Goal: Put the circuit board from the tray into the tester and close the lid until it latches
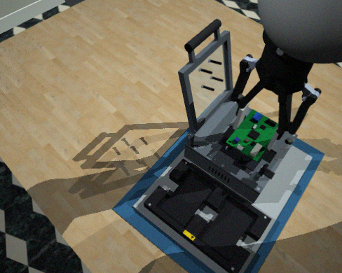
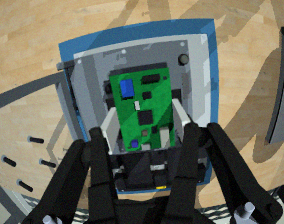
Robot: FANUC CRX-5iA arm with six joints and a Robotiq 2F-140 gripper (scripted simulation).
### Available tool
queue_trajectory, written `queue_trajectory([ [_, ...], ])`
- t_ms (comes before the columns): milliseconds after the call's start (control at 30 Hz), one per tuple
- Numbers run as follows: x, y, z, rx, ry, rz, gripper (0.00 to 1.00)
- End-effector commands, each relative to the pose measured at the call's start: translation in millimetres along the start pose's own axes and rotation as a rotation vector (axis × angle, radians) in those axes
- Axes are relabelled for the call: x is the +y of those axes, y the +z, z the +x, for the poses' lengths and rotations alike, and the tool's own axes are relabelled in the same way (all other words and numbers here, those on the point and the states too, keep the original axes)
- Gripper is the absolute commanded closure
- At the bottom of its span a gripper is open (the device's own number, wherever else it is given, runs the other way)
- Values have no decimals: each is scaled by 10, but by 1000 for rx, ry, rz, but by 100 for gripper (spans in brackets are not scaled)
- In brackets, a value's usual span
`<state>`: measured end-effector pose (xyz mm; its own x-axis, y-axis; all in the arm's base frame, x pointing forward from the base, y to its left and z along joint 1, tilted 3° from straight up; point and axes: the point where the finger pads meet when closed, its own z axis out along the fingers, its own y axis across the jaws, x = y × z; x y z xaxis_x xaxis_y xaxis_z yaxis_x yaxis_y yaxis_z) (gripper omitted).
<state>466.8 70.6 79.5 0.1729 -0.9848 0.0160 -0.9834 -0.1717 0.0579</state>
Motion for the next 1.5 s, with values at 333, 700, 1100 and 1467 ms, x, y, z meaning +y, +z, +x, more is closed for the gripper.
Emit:
queue_trajectory([
  [333, -2, 127, 0, 0, 0, 1, 54],
  [700, -2, 130, 0, 0, 0, 1, 54],
  [1100, -2, 130, 0, 0, 0, 1, 54],
  [1467, -2, 130, 0, 0, 0, 1, 54],
])
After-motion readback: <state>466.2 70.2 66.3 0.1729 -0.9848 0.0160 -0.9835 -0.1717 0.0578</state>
